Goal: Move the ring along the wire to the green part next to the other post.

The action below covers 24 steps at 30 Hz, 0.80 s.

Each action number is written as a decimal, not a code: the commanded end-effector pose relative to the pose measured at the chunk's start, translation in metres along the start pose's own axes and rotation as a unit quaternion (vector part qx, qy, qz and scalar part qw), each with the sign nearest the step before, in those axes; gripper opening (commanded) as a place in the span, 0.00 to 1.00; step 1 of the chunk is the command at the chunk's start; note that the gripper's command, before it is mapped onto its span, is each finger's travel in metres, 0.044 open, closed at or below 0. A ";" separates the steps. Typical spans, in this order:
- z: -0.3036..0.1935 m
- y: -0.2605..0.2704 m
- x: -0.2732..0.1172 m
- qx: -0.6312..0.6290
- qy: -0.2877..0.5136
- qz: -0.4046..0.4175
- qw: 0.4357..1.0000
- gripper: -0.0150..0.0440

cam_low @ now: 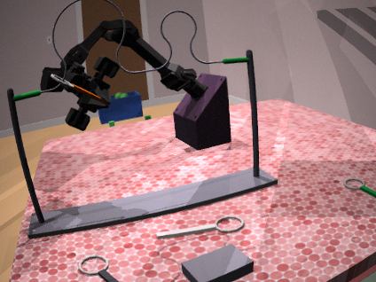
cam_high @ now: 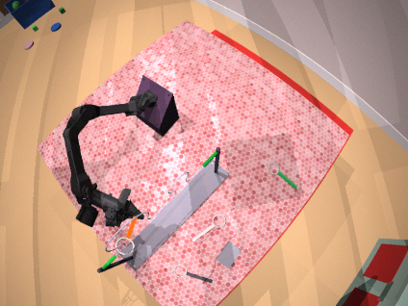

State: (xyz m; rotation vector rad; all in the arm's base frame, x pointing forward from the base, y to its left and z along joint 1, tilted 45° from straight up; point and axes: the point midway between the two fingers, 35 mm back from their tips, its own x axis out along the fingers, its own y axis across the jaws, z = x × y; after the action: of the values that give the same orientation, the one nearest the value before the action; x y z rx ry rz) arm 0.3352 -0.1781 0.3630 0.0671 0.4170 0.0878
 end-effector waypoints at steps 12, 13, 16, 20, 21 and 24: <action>0.007 0.055 -0.005 0.160 -0.003 0.092 0.983 0.00; 0.009 0.058 -0.006 0.171 -0.003 0.098 0.980 0.00; 0.012 0.068 -0.008 0.201 -0.003 0.114 0.973 0.00; 0.018 0.078 -0.011 0.237 -0.004 0.134 0.962 0.00; 0.019 0.081 -0.012 0.245 -0.004 0.139 0.960 0.00; 0.023 0.088 -0.014 0.269 -0.004 0.152 0.951 0.00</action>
State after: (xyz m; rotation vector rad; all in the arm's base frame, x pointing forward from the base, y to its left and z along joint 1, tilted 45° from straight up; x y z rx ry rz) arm 0.3284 -0.1026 0.3899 0.6164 0.4154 0.2522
